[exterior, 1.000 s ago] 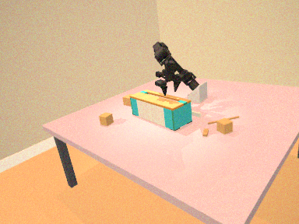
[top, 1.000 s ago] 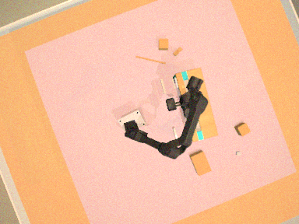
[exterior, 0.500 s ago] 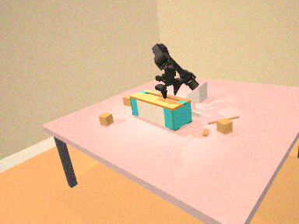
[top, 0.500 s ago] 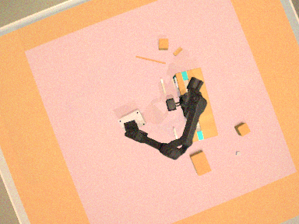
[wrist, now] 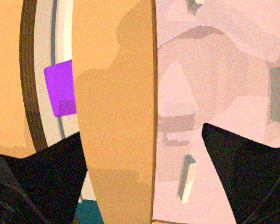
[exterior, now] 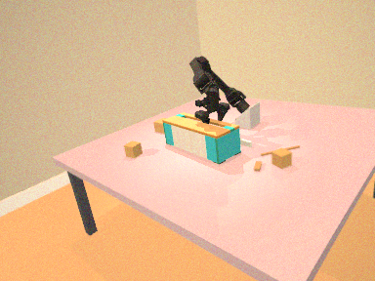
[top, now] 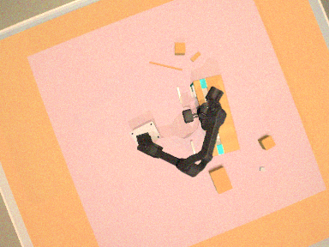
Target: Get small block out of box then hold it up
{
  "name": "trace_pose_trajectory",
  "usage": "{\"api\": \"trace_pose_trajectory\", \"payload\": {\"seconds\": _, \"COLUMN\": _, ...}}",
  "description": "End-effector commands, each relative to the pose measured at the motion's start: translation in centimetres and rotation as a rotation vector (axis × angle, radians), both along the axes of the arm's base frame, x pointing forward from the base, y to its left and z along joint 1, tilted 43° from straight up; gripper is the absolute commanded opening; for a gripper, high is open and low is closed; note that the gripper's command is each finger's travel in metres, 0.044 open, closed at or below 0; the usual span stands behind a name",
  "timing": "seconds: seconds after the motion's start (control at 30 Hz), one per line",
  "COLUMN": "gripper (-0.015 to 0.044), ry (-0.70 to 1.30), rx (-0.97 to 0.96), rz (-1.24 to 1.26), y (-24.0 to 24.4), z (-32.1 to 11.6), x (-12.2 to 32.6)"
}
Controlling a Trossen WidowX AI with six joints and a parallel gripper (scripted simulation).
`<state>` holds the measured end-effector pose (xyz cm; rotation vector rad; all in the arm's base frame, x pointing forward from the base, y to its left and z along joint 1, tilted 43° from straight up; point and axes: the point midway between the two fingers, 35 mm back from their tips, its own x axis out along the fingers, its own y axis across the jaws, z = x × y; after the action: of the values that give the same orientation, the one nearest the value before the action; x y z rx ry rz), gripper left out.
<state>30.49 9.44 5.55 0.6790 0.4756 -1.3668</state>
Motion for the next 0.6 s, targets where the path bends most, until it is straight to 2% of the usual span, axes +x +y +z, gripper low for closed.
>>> {"api": "trace_pose_trajectory", "payload": {"seconds": 0.0, "gripper": 0.0400, "ry": 0.001, "rx": -0.007, "rz": 0.005, "y": -0.5, "z": -0.3, "x": 0.1}}
{"api": "trace_pose_trajectory", "payload": {"seconds": 0.57, "gripper": 0.0400, "ry": 0.002, "rx": -0.003, "rz": -0.002, "y": -2.5, "z": 1.7, "x": -0.1}}
